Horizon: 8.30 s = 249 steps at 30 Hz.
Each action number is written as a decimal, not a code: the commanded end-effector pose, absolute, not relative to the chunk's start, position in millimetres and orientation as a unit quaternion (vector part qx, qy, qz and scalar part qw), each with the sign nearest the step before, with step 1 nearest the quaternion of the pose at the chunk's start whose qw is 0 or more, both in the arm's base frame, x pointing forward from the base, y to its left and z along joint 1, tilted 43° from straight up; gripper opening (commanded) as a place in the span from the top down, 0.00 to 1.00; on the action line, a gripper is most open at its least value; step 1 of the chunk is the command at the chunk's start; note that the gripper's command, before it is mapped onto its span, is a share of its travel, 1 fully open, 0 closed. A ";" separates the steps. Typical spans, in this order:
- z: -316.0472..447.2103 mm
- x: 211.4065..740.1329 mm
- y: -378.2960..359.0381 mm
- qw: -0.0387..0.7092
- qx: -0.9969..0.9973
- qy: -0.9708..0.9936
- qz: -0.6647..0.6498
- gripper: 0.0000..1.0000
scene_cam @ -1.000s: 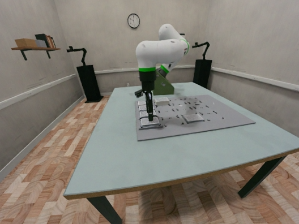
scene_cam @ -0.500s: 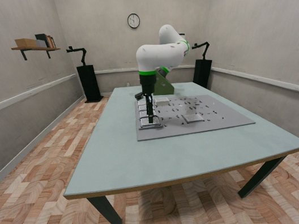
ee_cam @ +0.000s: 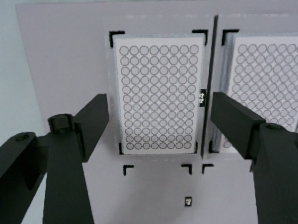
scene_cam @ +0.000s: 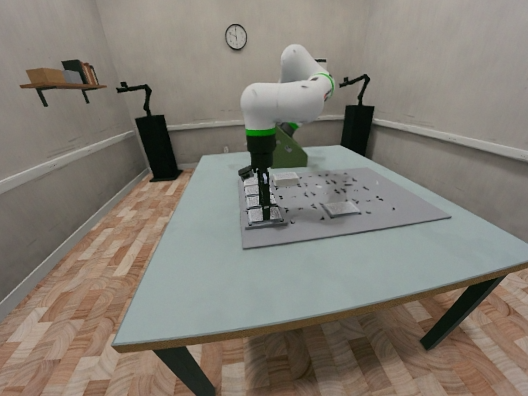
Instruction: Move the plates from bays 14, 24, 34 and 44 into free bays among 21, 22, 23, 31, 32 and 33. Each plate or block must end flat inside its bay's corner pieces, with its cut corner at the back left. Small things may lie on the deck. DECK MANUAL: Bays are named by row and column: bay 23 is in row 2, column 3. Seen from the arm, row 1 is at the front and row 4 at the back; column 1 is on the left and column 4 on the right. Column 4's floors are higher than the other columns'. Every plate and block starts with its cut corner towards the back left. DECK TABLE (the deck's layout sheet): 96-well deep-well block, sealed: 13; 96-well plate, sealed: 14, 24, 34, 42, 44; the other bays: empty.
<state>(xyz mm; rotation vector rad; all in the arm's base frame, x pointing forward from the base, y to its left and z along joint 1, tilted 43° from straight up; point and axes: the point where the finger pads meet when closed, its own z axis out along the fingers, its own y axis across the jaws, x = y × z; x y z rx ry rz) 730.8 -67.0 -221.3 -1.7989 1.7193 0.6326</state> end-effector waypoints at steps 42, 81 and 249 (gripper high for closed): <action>-234.7 732.5 -54.9 0.283 -0.672 0.643 0.235 0.32; -234.3 732.4 -55.3 0.283 -0.672 0.643 0.235 0.39; -185.2 705.6 -79.1 0.283 -0.672 0.643 0.235 0.90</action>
